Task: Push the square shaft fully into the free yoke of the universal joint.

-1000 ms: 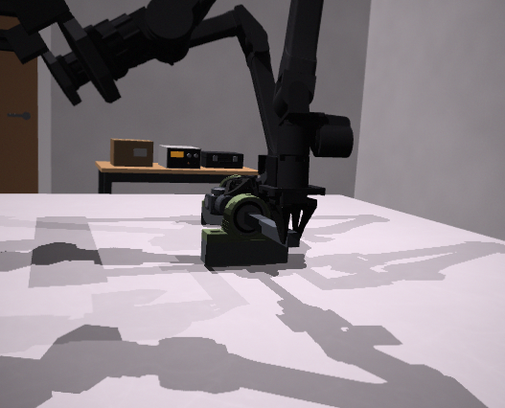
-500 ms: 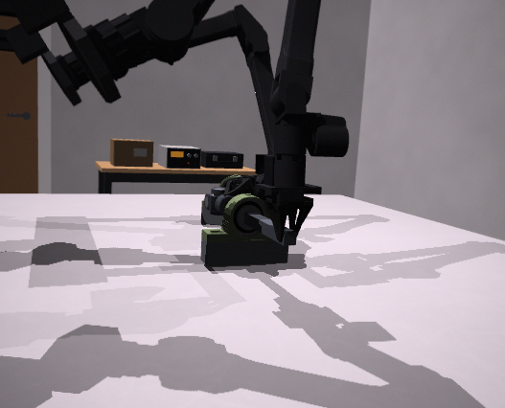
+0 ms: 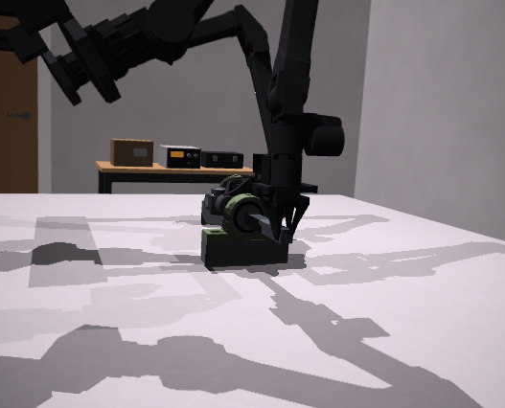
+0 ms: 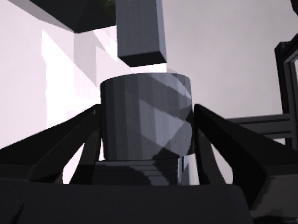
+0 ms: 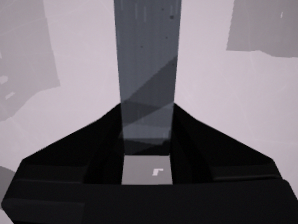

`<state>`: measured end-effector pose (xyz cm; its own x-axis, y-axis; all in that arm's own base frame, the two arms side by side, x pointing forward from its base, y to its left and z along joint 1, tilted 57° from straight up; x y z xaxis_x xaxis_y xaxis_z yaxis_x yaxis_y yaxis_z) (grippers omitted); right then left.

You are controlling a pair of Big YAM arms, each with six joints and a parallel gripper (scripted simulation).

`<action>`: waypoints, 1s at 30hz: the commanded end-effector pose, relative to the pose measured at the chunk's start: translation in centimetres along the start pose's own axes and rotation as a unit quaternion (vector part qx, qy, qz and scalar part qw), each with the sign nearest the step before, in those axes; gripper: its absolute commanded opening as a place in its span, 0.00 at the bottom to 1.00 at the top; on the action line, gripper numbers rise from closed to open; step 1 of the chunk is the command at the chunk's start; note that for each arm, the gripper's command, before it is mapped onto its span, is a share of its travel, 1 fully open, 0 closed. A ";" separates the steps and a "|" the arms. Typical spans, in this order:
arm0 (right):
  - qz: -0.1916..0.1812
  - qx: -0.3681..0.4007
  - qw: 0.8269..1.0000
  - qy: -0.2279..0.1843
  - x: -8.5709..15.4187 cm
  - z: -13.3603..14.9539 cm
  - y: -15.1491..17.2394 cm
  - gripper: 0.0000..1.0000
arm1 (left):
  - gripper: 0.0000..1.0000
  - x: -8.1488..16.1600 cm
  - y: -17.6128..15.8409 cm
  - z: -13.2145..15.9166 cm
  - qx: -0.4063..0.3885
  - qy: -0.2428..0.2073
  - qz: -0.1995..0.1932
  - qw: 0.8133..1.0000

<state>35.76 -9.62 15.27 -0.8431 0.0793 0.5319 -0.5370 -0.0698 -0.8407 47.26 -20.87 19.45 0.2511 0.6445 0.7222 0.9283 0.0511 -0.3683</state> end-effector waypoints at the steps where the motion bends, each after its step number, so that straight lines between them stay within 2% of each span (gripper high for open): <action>1: 0.013 -0.002 1.000 -0.018 0.2 -1.8 -0.5 0.19 | 0.47 0.4 -0.1 -0.3 -0.007 -0.002 -0.004 1.000; 21: 0.010 -0.002 1.000 -0.019 0.1 -2.6 -0.4 0.19 | 0.47 0.4 -0.1 -0.3 -0.007 -0.002 -0.004 1.000; 23: -0.002 -0.002 1.000 -0.018 -0.3 -1.7 0.2 0.19 | 0.47 0.4 -0.1 -0.3 -0.007 -0.002 -0.004 1.000; 26: 0.000 0.000 1.000 -0.012 -0.3 -0.6 0.1 0.19 | 0.47 0.4 -0.1 -0.3 -0.007 -0.002 -0.004 1.000; 30: 0.000 -0.003 1.000 -0.013 -0.4 -0.5 0.0 0.19 | 0.47 0.4 -0.1 -0.3 -0.007 -0.002 -0.004 1.000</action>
<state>35.79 -8.76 15.25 -0.8462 0.0561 0.5298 -0.5327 -0.0692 -0.8435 47.26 -20.87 19.45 0.2511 0.6445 0.7222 0.9283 0.0511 -0.3683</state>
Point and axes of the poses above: on each arm, the point where the finger pads meet when closed, its own x axis back along the fingers, its own y axis across the jaws, z = x × y, the point moved 7 cm from there along x, back along the fingers, and after that the axes turned 5 degrees about x, right-handed, at the moved point
